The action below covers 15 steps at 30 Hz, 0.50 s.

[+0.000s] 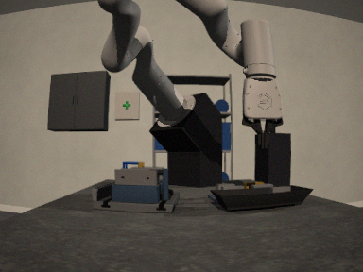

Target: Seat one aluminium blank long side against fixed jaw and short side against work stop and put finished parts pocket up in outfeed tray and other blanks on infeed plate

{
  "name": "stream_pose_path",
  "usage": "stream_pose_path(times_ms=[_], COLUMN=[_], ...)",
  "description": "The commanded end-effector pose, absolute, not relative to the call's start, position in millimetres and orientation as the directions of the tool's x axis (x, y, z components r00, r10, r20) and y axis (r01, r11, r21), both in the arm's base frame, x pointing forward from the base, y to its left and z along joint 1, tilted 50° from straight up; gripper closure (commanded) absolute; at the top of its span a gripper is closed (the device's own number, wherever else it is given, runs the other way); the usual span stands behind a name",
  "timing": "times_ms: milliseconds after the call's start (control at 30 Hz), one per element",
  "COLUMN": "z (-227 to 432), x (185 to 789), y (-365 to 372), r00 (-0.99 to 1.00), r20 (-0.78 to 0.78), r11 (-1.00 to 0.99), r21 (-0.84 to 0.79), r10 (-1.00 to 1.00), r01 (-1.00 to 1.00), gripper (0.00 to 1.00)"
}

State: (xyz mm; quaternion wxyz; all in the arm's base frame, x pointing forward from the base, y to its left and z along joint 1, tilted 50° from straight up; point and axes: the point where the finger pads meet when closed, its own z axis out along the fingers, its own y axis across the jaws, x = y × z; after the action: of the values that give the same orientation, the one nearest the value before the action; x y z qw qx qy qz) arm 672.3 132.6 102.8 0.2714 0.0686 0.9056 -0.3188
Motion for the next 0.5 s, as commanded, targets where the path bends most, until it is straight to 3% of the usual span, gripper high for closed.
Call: stream_pose_path(times_ms=[0, 467], z=[112.9, 126.5], x=[666.0, 656.6], y=[142.1, 154.9], r00=[-0.843, -0.843], r20=[-0.536, -0.536], r11=[0.788, 0.788], r21=[-0.539, -0.539], r10=[-0.049, -0.049], r01=[0.297, 0.297], gripper=[1.00, 1.00])
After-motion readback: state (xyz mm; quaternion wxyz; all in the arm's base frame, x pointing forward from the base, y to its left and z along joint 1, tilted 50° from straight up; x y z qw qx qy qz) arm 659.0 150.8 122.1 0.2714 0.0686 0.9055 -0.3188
